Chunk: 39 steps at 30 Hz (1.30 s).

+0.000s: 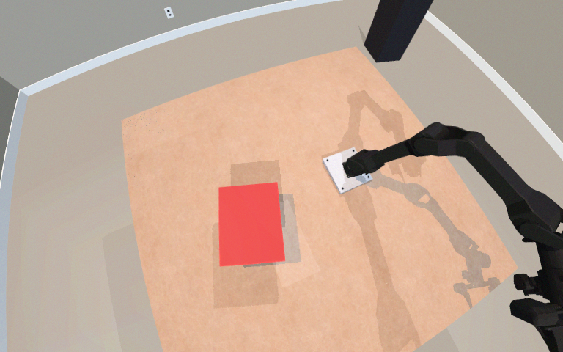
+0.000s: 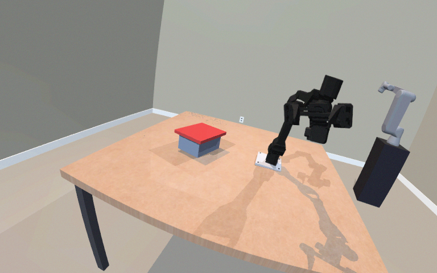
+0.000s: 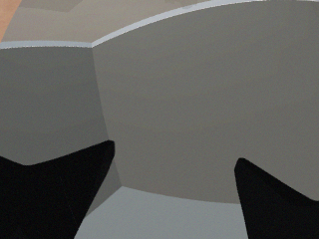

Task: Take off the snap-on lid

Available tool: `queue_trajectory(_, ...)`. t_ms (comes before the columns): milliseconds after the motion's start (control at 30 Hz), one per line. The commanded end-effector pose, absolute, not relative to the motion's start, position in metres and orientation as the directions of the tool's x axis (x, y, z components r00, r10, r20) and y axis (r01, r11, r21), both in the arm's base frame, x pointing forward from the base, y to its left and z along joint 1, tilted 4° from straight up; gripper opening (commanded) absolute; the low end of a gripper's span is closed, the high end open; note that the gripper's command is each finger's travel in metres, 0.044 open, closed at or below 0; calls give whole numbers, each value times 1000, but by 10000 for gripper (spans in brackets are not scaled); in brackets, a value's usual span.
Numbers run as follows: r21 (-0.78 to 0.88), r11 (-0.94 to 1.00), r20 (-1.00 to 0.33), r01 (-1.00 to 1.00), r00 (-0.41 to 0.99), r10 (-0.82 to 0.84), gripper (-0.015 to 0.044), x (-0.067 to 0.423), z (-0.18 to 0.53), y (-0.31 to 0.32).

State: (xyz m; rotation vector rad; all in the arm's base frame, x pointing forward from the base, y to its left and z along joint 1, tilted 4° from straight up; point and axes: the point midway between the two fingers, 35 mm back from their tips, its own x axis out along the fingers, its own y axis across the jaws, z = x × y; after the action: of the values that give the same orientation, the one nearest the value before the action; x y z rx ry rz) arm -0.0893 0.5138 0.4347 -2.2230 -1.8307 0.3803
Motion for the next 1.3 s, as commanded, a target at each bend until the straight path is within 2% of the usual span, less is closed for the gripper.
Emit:
queue_trajectory(0,-356,-193,-52,914,187,981,374,-87,434,514)
queue_trajectory(167,-681,-288,-120,673,286,951,243,-35,415,507)
queue_trajectory(300,-884,-317,-181,343,374,909,235,12,397,495)
queue_trajectory(367,-906,-314,-190,283,389,901,235,19,394,493)
queue_trajectory(533,-965,-206,-259,-161,491,832,235,73,372,471)
queue_trajectory(633,-911,-66,-301,-406,549,780,235,104,359,454)
queue_trajectory(733,-860,27,-318,-510,576,753,235,118,353,444)
queue_trajectory(900,-598,371,-373,-711,656,656,235,160,334,408)
queue_trajectory(1067,-399,569,-408,-719,695,592,235,183,321,385)
queue_trajectory(1267,-35,835,-469,-549,747,472,235,216,297,343)
